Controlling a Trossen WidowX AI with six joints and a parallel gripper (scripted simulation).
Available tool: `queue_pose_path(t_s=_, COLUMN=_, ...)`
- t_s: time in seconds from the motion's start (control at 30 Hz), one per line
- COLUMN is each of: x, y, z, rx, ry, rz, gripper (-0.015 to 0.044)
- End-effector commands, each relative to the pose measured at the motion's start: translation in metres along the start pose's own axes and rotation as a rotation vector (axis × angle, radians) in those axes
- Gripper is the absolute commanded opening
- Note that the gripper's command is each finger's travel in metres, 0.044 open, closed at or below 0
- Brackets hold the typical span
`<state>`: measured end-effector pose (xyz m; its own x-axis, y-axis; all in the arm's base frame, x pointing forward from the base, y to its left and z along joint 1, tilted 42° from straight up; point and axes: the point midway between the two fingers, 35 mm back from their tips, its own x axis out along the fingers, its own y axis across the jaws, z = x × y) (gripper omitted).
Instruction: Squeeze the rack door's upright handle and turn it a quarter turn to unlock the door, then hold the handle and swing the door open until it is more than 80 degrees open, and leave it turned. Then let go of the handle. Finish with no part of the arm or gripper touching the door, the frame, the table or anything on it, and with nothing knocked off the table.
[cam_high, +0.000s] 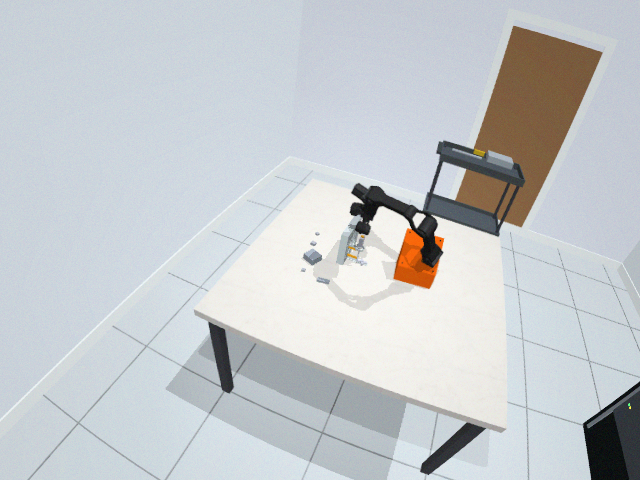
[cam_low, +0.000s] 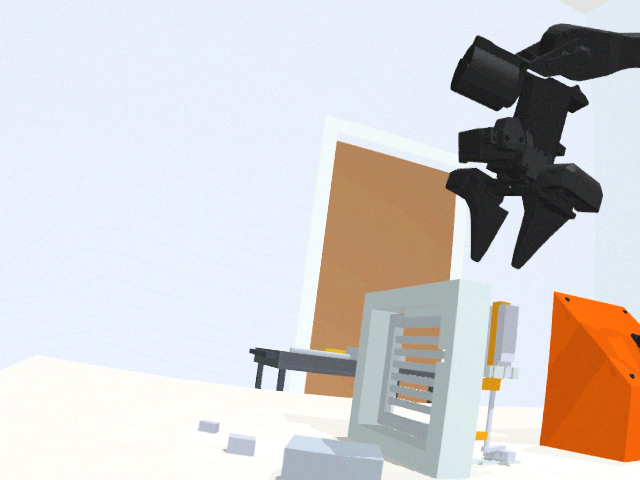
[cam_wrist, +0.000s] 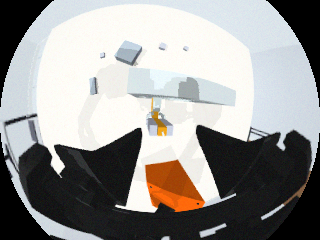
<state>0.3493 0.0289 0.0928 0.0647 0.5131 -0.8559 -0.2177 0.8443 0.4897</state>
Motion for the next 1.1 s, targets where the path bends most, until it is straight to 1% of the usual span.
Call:
queue_pose_path(t_s=0.0, x=0.004, y=-0.001, z=-0.003, rx=0.031, ry=0.049, rz=0.053, gripper=0.0297)
queue_pose_path(t_s=0.3, x=0.014, y=-0.003, z=-0.012, rx=0.134, ry=0.178, rz=0.191, gripper=0.0297)
queue_pose_path(t_s=0.47, x=0.017, y=-0.003, z=-0.012, rx=0.136, ry=0.181, rz=0.194, gripper=0.0297)
queue_pose_path(t_s=1.07, x=0.046, y=0.003, z=-0.015, rx=0.136, ry=0.18, rz=0.194, gripper=0.0297)
